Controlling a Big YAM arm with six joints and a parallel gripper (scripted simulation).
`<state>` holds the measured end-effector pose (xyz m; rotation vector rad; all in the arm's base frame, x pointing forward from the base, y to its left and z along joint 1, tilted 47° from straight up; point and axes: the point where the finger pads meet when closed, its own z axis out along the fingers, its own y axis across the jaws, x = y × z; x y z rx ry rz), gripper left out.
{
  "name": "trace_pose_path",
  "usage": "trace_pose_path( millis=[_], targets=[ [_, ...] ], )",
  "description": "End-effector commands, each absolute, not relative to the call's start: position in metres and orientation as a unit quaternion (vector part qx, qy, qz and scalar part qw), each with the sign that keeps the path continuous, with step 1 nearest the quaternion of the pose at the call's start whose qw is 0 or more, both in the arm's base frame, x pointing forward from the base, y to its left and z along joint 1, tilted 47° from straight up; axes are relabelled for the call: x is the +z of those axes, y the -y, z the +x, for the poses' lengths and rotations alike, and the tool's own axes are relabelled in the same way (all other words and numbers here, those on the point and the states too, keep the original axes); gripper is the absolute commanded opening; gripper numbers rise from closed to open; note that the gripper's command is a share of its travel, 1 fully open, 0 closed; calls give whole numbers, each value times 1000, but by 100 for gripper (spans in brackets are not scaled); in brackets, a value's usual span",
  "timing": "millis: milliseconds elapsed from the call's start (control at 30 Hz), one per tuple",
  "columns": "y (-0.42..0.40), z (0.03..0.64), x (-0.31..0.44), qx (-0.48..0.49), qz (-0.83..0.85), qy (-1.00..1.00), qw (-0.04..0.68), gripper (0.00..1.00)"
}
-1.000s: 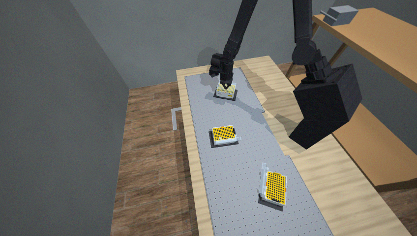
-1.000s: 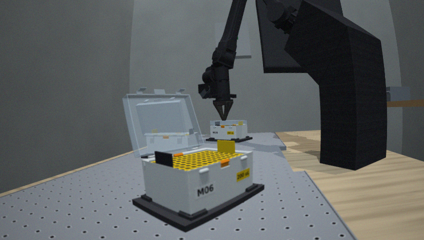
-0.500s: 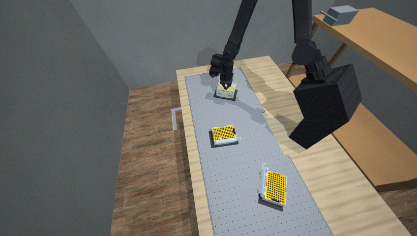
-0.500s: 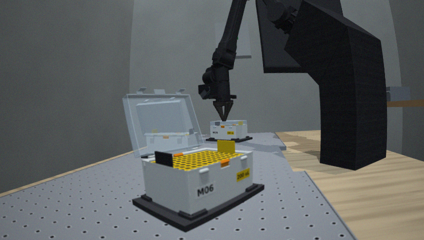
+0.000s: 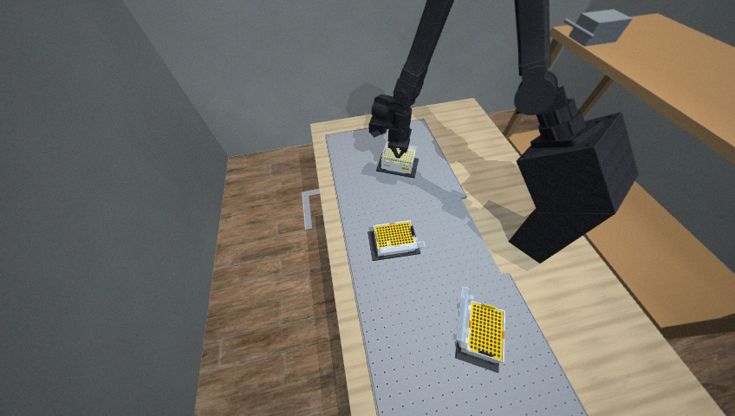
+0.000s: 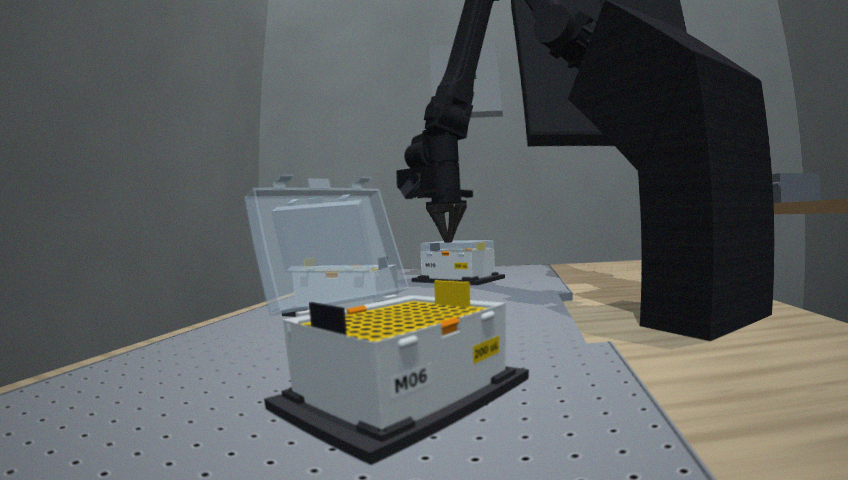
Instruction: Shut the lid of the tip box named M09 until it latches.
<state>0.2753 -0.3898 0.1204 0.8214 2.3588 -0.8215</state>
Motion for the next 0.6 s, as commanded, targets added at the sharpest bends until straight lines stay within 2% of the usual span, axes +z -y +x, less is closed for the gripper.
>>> trace_pose_path(
  millis=[0,567],
  targets=[
    [405,278,121,-310,304,-863,259,0],
    [408,279,117,-309,303,-863,259,0]
  ],
)
